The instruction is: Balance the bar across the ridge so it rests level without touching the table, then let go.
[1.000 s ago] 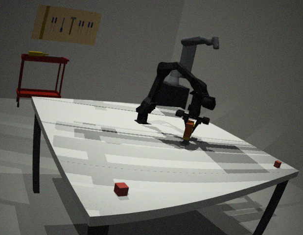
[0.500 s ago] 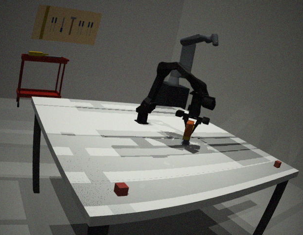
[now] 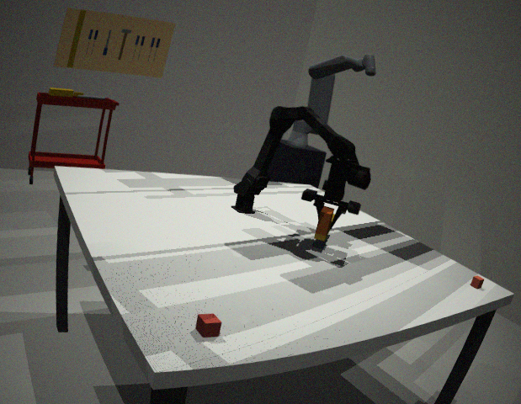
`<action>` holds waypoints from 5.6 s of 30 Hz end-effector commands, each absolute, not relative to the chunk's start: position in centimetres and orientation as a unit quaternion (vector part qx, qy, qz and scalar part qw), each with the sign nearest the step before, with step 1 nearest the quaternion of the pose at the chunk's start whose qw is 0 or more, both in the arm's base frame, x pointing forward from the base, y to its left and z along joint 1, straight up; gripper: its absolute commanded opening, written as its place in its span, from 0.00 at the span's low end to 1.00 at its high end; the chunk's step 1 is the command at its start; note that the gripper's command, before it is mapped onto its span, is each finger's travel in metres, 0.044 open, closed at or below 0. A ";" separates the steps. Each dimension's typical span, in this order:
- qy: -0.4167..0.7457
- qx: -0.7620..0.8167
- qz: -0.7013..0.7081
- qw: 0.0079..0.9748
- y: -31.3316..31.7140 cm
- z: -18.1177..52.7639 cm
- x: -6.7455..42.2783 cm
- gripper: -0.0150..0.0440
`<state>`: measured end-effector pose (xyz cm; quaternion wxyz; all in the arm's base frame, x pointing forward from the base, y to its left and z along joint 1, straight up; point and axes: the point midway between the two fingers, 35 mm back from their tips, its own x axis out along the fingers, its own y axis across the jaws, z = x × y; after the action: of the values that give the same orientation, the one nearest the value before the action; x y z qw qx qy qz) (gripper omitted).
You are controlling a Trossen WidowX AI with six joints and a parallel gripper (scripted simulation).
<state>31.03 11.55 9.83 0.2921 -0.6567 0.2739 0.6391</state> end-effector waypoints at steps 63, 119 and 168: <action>0.273 -0.658 0.638 0.292 11.6 9.6 31.0 0.25; 0.273 -0.658 0.638 0.292 11.6 9.6 31.0 0.54; 0.273 -0.658 0.638 0.292 11.5 19.4 30.7 1.00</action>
<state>31.09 11.63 15.72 0.2881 -0.6542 0.2764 0.6423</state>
